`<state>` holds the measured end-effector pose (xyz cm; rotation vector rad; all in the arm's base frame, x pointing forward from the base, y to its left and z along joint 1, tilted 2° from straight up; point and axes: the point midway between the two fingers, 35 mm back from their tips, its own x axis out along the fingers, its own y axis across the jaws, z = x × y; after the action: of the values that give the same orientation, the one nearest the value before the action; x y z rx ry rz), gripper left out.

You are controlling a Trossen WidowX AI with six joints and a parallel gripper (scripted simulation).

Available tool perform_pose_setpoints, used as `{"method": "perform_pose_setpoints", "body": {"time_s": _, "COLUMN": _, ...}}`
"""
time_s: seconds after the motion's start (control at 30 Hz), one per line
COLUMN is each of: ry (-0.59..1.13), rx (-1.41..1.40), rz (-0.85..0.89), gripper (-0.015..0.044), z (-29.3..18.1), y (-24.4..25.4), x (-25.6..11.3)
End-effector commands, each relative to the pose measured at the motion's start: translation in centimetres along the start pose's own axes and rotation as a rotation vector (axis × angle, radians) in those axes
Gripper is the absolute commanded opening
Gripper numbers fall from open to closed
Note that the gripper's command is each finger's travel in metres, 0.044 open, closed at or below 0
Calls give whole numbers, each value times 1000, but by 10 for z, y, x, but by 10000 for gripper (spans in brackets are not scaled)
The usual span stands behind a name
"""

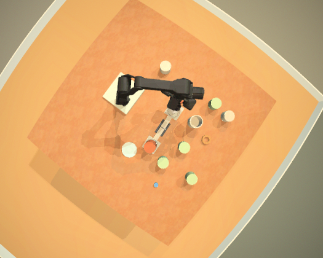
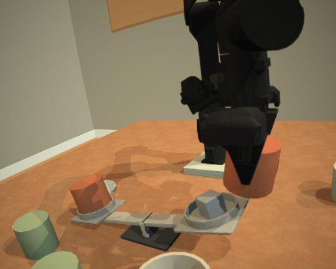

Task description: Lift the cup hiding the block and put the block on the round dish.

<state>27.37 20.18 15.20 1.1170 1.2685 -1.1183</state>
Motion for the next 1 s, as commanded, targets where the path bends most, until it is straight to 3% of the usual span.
{"method": "perform_pose_setpoints", "body": {"time_s": 0.0, "ry": 6, "rx": 4, "rz": -2, "gripper": 0, "z": -17, "y": -12, "x": 14}}
{"method": "perform_pose_setpoints", "body": {"time_s": 0.4, "ry": 13, "rx": 6, "rz": -5, "gripper": 0, "z": -59, "y": -53, "x": 56}}
{"method": "perform_pose_setpoints", "body": {"time_s": 0.97, "ry": 13, "rx": 6, "rz": -6, "gripper": 0, "z": -60, "y": -54, "x": 96}}
